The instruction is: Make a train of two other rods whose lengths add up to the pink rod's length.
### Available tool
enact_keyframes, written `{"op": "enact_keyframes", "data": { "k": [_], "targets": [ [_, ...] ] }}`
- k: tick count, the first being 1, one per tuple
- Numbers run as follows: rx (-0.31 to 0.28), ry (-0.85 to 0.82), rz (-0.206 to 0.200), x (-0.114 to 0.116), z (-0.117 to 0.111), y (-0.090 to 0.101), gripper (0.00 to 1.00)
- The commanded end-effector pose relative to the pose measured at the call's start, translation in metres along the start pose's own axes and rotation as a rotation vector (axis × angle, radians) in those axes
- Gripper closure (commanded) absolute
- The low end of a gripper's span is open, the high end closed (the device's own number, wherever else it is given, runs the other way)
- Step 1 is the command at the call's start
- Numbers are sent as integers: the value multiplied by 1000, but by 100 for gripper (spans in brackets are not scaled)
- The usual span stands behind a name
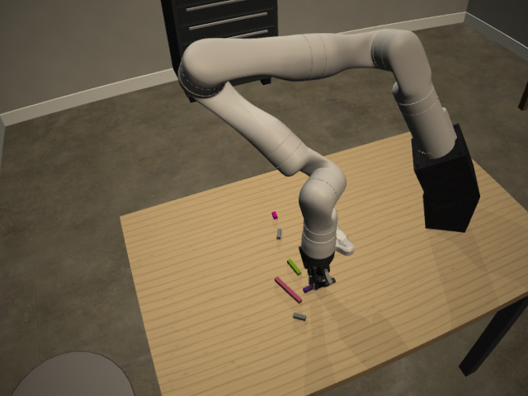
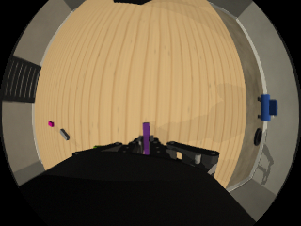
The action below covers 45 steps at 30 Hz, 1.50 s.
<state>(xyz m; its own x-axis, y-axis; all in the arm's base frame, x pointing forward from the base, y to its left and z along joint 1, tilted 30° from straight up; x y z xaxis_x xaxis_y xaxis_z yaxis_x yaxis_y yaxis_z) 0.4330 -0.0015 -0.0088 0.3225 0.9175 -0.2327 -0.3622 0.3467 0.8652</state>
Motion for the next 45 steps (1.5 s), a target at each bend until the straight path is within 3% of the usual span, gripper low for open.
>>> {"op": "enact_keyframes", "data": {
  "k": [1, 10, 17, 32, 45],
  "targets": [
    [-5, -7, -1, -1, 2, -2, 95],
    [-5, -7, -1, -1, 2, -2, 95],
    [-5, -8, -1, -1, 2, 10, 95],
    [-4, -9, 0, -1, 2, 88, 95],
    [-2, -6, -4, -2, 1, 96, 95]
  ]
}}
Point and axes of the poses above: the point where the finger pads meet when closed, its own y axis back along the fingers, its own x axis across the jaws, z = x × y, the point moved 5 cm from there along y, back along the fingers, and after that the axes turned 10 degrees about -y, right-handed, at the moved point
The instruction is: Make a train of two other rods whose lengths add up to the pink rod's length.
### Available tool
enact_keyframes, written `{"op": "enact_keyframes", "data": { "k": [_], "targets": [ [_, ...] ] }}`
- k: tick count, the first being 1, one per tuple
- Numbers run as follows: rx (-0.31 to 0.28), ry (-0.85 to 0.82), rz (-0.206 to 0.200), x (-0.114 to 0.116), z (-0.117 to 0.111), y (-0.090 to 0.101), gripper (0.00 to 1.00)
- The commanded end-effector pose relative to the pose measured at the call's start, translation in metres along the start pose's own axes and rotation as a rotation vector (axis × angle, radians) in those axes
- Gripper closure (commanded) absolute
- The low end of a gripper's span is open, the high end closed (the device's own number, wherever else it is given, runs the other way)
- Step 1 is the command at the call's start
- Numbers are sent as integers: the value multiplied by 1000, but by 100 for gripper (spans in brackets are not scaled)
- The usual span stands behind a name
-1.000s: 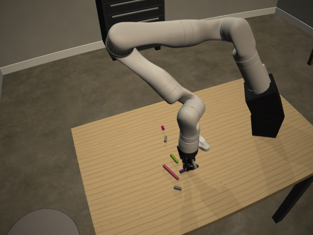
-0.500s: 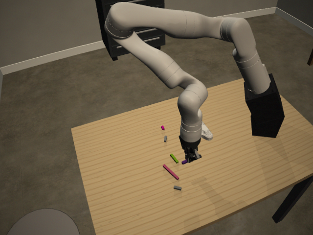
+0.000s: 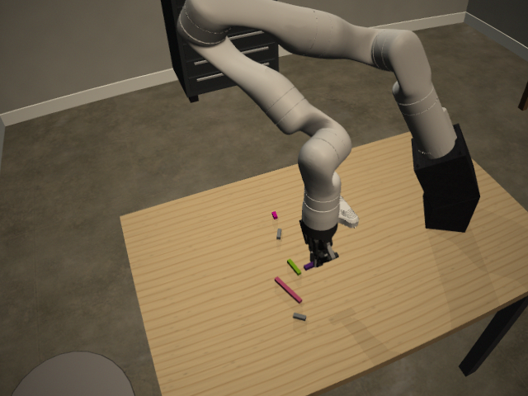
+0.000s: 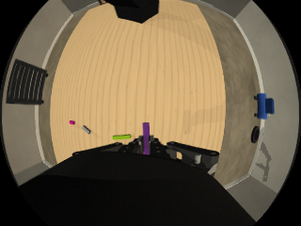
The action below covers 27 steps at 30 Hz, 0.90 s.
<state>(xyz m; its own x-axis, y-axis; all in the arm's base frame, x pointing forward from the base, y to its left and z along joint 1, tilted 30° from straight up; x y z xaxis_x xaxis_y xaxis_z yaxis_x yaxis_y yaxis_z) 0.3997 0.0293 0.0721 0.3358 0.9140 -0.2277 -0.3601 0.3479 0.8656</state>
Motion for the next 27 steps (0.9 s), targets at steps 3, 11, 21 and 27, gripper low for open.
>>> {"op": "enact_keyframes", "data": {
  "k": [3, 11, 21, 27],
  "targets": [
    [-4, 8, -2, 0, 0, 4, 95],
    [-4, 38, -3, -4, 2, 3, 95],
    [-1, 352, -4, -49, 24, 3, 95],
    [0, 542, -5, -77, 34, 3, 95]
  ]
}}
Point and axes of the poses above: the point where the finger pads meet when closed, its own y axis back along the fingers, its own x axis across the jaws, z = x × y, the point moved 5 cm from there along y, back along the fingers, and after that the axes turned 10 degrees about -y, right-handed, at the moved point
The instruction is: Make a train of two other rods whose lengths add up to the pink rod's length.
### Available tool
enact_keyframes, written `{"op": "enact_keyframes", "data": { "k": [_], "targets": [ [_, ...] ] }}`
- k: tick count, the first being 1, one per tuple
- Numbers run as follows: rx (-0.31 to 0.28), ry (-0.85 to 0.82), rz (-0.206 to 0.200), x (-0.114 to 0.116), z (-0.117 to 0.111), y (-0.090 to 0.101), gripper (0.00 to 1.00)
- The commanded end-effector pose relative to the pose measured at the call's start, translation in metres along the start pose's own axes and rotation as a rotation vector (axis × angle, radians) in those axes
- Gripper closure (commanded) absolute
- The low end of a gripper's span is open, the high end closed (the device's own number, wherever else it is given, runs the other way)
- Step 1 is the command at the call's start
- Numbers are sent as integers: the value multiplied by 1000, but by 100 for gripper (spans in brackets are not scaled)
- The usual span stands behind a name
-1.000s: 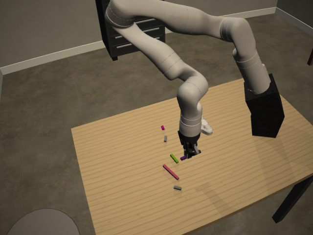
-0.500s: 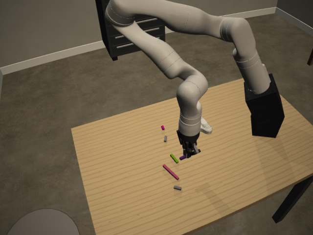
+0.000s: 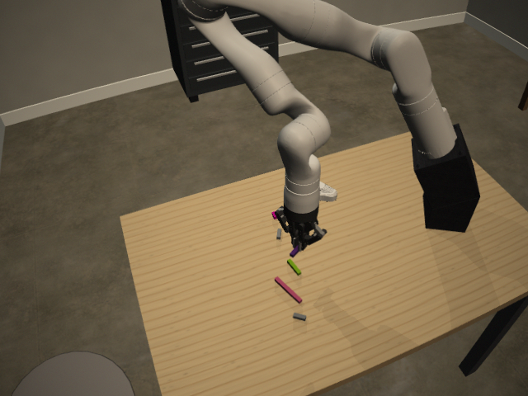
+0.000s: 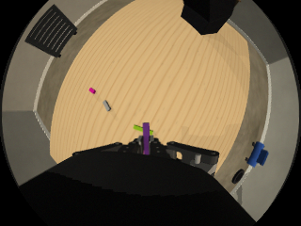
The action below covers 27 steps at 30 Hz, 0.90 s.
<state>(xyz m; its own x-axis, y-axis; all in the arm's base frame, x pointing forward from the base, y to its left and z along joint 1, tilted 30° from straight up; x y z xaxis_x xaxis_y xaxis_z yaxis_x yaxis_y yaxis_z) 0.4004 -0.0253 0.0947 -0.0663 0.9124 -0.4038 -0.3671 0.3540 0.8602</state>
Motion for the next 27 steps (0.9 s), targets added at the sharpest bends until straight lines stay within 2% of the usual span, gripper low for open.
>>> {"op": "enact_keyframes", "data": {
  "k": [1, 11, 27],
  "targets": [
    [6, 147, 4, -32, 1, 3, 95],
    [5, 486, 5, -80, -12, 3, 95],
    [4, 542, 6, -88, -14, 4, 95]
  ]
}}
Point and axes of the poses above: the point where the finger pads meet when closed, its own y axis back along the fingers, its own x axis across the jaws, z = x × y, the point moved 5 cm from there along y, back along the fingers, and after that the axes turned 10 degrees about -y, right-handed, at the moved point
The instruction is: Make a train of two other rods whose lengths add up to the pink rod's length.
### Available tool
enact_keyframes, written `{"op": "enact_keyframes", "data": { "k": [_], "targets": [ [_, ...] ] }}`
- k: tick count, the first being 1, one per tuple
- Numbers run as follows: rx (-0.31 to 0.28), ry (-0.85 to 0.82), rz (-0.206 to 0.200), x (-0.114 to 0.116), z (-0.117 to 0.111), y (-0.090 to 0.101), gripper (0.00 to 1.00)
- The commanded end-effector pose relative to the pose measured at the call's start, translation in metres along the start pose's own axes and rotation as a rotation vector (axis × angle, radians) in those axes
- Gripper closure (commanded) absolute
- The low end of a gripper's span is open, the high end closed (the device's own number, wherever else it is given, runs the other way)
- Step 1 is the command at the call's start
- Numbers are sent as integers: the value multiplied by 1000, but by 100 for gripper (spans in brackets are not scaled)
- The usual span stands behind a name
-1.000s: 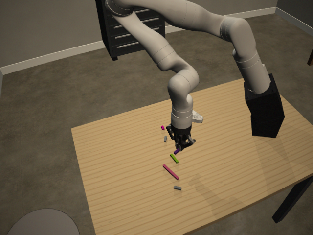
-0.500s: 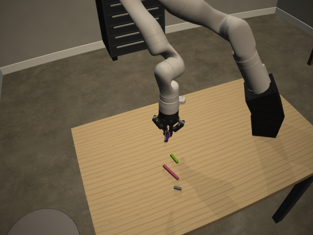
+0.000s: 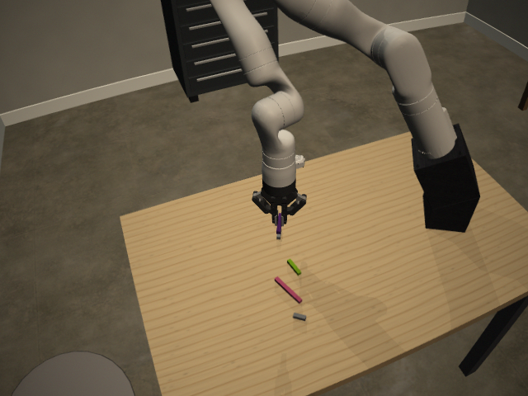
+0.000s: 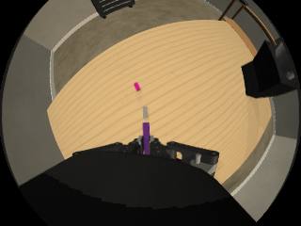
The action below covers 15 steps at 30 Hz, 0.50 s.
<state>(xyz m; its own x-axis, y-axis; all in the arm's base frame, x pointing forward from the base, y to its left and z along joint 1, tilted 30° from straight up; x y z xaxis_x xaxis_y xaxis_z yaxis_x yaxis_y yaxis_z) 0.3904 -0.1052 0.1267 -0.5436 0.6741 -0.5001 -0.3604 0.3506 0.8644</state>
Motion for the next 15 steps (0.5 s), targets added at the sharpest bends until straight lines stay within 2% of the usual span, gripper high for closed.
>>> {"op": "enact_keyframes", "data": {
  "k": [1, 10, 15],
  "targets": [
    [-1, -7, -1, -3, 0, 1, 95],
    [-1, -7, -1, -3, 0, 0, 95],
    [-2, -7, 1, -3, 0, -7, 95]
  ]
}}
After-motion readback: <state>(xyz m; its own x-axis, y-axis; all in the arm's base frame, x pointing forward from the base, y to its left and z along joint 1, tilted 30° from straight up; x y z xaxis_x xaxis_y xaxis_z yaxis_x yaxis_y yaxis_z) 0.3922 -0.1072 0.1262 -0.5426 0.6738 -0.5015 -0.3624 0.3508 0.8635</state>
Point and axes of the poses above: the point where the finger pads meet when closed, its own y axis back along the fingers, its own x axis across the jaws, z = x × y, the point moved 5 cm from there along y, back along the fingers, and after that the axes turned 10 degrees about -y, right-handed, at the moved point
